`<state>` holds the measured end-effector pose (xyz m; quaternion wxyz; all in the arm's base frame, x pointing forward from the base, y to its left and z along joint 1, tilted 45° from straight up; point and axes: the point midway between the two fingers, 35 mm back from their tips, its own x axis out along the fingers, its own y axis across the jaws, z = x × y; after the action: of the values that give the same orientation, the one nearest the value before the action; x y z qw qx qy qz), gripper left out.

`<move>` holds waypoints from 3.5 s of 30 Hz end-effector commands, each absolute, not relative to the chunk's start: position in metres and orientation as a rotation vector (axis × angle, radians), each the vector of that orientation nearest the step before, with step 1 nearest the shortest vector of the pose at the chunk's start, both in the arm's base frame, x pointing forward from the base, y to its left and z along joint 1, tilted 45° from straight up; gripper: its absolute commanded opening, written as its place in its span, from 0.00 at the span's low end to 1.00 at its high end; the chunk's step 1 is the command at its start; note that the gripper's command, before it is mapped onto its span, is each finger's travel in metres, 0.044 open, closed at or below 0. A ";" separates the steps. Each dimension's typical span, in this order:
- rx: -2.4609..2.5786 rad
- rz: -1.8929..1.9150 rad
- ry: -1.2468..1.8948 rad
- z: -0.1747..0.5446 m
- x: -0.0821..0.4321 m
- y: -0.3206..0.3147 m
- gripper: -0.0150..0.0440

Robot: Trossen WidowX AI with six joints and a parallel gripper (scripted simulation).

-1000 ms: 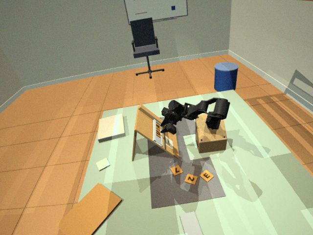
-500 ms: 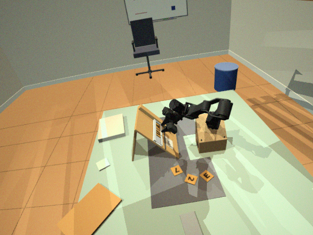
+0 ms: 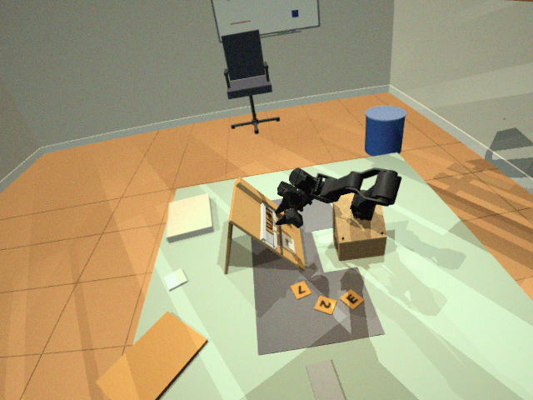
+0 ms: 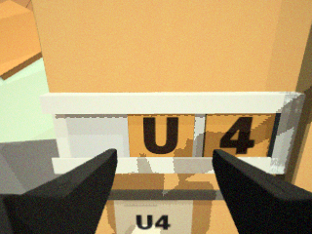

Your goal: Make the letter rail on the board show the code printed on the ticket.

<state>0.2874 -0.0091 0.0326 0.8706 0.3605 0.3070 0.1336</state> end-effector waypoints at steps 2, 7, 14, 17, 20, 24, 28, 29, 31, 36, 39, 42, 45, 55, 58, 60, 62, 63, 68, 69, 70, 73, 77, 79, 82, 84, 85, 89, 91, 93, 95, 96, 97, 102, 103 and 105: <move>0.754 0.279 0.642 0.033 0.287 -0.009 0.71; 0.754 0.279 0.642 0.033 0.287 -0.009 0.49; 0.754 0.279 0.642 0.033 0.287 -0.009 0.25; 0.754 0.279 0.642 0.033 0.287 -0.009 0.25; 0.754 0.279 0.642 0.033 0.287 -0.009 0.25; 0.758 0.278 0.658 0.032 0.289 -0.009 0.25; 0.783 0.272 0.785 0.024 0.298 -0.008 0.25; 0.784 0.273 0.832 0.023 0.301 -0.008 0.25; 0.771 0.288 0.919 0.021 0.306 -0.006 0.25; 0.709 0.377 1.096 0.030 0.313 0.000 0.25; 0.674 0.456 1.192 0.042 0.314 0.007 0.25; 0.634 0.537 1.257 0.058 0.317 0.013 0.25; 0.640 0.556 1.293 0.062 0.313 0.016 0.25; 0.640 0.556 1.293 0.062 0.313 0.016 0.25; 0.640 0.556 1.293 0.062 0.313 0.016 0.25; 0.640 0.556 1.293 0.062 0.313 0.016 0.25; 0.640 0.556 1.293 0.062 0.313 0.016 0.25; 0.640 0.556 1.293 0.062 0.313 0.016 0.25; 0.640 0.556 1.293 0.061 0.315 0.016 0.25; 0.640 0.556 1.293 0.060 0.315 0.016 0.25; 0.640 0.556 1.293 0.060 0.316 0.016 0.25; 0.640 0.556 1.293 0.059 0.317 0.016 0.25; 0.640 0.556 1.292 0.058 0.319 0.017 0.25; 0.640 0.556 1.292 0.057 0.320 0.018 0.25; 0.640 0.557 1.292 0.057 0.321 0.018 0.25; 0.640 0.557 1.292 0.056 0.322 0.019 0.25; 0.640 0.557 1.292 0.056 0.322 0.019 0.25; 0.640 0.557 1.292 0.055 0.324 0.020 0.25; 0.640 0.557 1.292 0.055 0.325 0.021 0.25; 0.640 0.557 1.292 0.055 0.325 0.021 0.25; 0.640 0.557 1.292 0.054 0.326 0.022 0.25; 0.640 0.557 1.292 0.054 0.327 0.022 0.25; 0.640 0.557 1.292 0.054 0.327 0.022 0.25; 0.640 0.557 1.292 0.053 0.329 0.024 0.25; 0.640 0.557 1.292 0.053 0.329 0.024 0.25; 0.640 0.557 1.292 0.053 0.330 0.025 0.25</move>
<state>0.3275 0.0234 0.0539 0.7173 0.2861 0.5831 0.2521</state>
